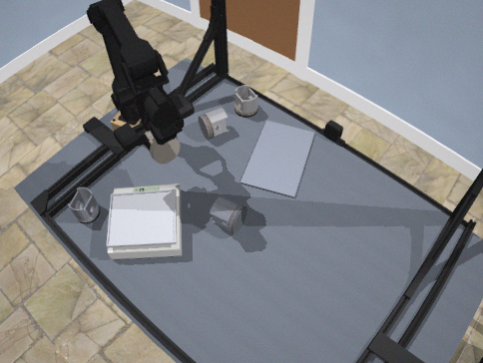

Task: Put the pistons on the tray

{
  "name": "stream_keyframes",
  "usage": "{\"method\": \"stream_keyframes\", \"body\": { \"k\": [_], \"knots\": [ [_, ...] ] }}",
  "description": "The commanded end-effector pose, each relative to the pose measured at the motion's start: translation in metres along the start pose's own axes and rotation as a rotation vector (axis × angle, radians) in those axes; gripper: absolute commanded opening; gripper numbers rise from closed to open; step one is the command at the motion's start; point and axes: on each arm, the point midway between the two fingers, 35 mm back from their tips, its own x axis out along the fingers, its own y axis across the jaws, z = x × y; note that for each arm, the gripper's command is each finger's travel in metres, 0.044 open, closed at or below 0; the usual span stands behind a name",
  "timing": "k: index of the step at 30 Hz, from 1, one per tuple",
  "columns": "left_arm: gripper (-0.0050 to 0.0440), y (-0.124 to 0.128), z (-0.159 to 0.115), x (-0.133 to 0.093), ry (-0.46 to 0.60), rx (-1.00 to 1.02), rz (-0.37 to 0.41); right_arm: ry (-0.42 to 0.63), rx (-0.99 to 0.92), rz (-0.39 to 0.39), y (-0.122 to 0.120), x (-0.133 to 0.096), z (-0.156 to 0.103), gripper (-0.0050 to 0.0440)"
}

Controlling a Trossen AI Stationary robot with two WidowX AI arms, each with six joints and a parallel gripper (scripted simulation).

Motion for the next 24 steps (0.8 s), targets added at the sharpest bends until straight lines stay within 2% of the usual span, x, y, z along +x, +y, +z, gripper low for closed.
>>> {"method": "stream_keyframes", "body": {
  "k": [1,4,8,17,24],
  "knots": [
    [0.044,0.0,0.0,0.0,0.001,0.001,-0.002,-0.009,-0.106,-0.005,0.018,-0.002,-0.005,0.0158],
    [0.044,0.0,0.0,0.0,0.001,0.001,-0.002,-0.009,-0.133,-0.006,0.023,-0.002,-0.006,0.0158],
    [0.044,0.0,0.0,0.0,0.001,0.001,-0.002,-0.008,-0.239,-0.008,0.043,-0.002,-0.01,0.0158],
    [0.044,0.0,0.0,0.0,0.001,0.001,-0.002,-0.008,-0.243,-0.007,0.085,-0.002,-0.019,0.0158],
    [0.044,0.0,0.0,0.0,0.001,0.001,-0.002,0.023,-0.338,-0.046,0.085,-0.002,-0.019,0.0158]
  ]
}}
